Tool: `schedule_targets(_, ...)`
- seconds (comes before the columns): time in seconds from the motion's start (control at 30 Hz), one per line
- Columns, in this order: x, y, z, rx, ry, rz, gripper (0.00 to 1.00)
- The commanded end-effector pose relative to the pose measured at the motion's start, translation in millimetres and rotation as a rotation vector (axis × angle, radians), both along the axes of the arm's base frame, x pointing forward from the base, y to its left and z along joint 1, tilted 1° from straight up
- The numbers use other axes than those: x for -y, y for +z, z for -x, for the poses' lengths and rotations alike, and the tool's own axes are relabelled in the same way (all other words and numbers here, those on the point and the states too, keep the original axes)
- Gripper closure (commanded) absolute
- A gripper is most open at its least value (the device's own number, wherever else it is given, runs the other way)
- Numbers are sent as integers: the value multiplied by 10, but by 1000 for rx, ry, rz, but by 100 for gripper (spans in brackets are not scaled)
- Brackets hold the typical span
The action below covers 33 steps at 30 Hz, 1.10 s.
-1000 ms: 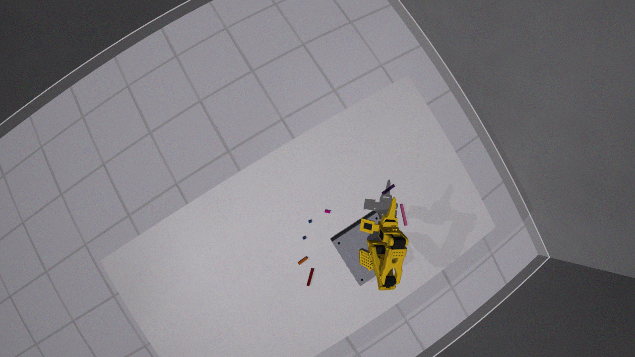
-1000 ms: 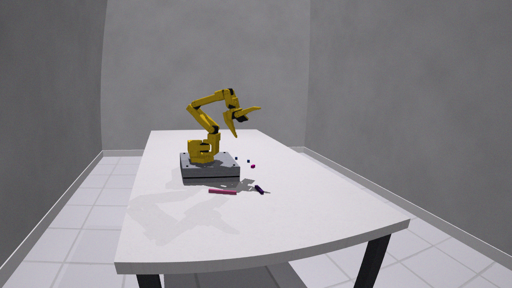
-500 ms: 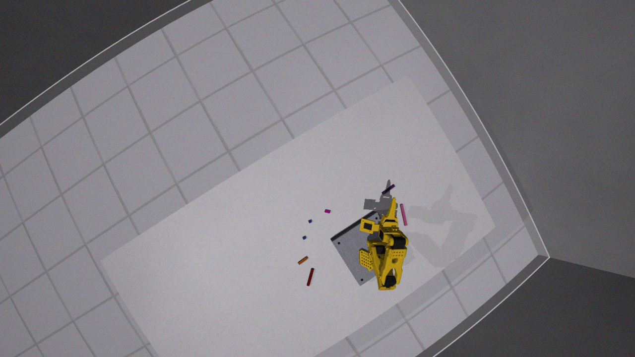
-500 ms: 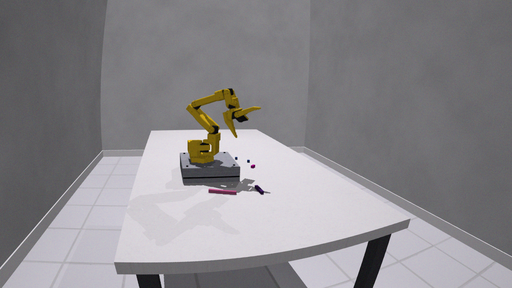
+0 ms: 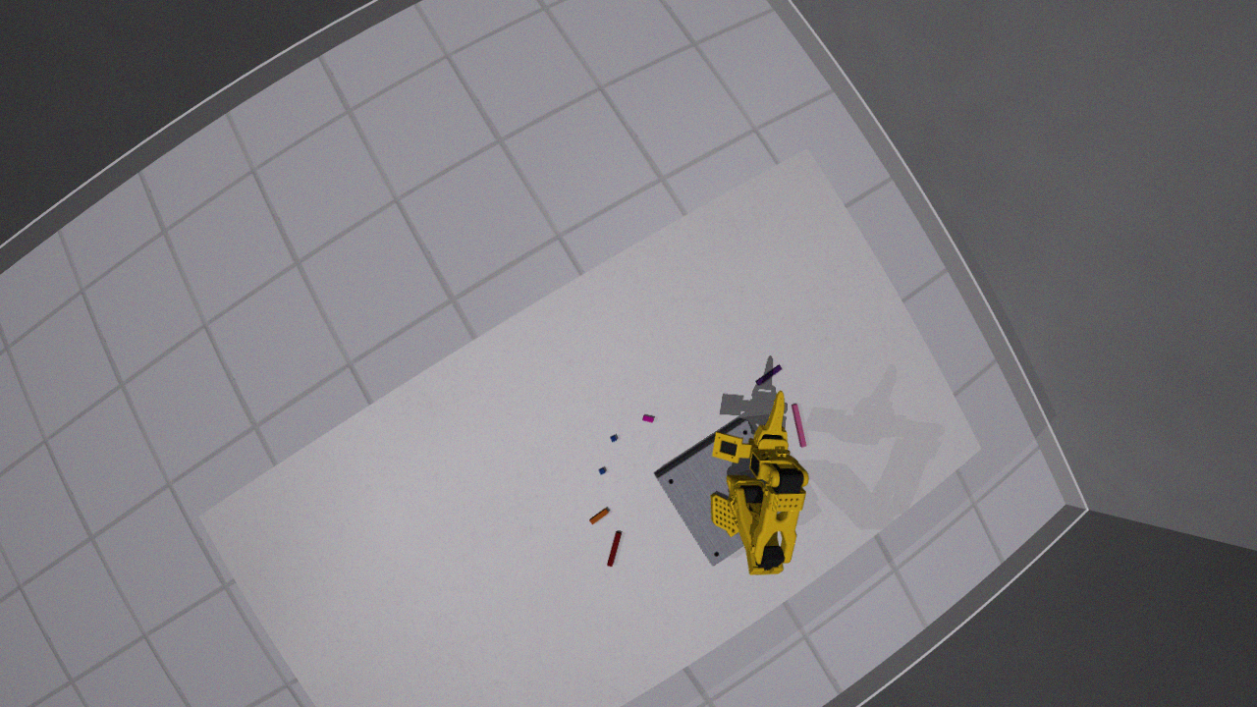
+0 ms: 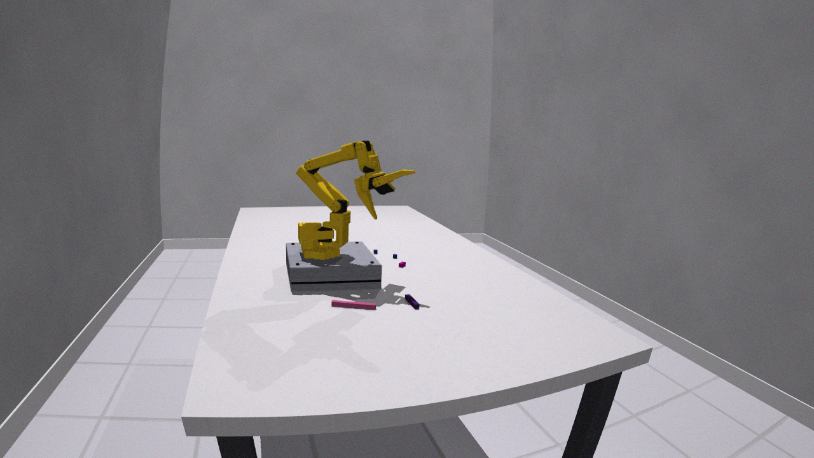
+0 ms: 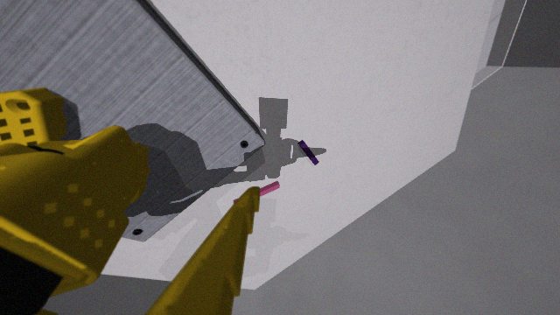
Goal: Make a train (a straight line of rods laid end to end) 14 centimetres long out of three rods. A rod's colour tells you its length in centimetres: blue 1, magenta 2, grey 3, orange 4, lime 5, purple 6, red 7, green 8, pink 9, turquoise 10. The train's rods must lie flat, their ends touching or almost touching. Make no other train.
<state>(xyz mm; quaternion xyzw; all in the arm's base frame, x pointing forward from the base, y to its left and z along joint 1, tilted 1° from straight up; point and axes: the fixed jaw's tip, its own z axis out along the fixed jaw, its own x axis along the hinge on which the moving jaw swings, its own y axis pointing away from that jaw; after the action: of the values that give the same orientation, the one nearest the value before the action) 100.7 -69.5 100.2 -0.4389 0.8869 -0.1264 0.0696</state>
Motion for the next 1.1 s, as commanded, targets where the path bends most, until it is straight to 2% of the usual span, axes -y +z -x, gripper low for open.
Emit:
schedule_targets(0.0,36,5,8,3,-21,3,0)
schedule_targets(0.23,137,5,89,3,-125,3,0)
schedule_targets(0.53,381,5,395,2,-443,4,0)
schedule_targets(0.7,448,5,530,2,-565,4,0)
schedule_targets(1.07,464,5,570,2,-600,4,0)
